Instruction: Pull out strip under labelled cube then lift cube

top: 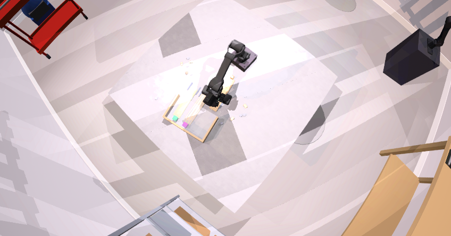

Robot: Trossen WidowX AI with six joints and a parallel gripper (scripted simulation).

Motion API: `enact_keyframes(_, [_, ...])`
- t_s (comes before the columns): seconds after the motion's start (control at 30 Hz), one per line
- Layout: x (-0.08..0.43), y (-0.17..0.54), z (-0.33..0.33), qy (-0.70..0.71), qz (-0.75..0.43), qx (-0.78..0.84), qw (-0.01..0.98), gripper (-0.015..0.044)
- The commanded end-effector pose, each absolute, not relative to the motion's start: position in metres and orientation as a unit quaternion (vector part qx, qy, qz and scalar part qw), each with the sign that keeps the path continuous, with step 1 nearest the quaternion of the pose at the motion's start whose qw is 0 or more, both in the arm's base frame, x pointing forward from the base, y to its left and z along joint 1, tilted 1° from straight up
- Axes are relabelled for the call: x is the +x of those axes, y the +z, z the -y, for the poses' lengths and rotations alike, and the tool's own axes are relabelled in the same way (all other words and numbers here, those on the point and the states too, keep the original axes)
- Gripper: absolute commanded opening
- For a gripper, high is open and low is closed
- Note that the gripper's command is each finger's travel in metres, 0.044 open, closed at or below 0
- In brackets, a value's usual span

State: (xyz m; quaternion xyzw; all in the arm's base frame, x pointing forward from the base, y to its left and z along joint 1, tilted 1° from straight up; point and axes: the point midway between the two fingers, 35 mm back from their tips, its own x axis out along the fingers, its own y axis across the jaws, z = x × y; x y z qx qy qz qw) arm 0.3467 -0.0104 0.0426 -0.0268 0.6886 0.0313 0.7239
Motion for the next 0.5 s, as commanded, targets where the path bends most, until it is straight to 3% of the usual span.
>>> enact_keyframes(0.0, [0.338, 0.046, 0.01, 0.032, -0.688, -0.029, 0.725, 0.0])
enact_keyframes(0.47, [0.304, 0.052, 0.009, 0.032, -0.689, -0.029, 0.724, 0.0])
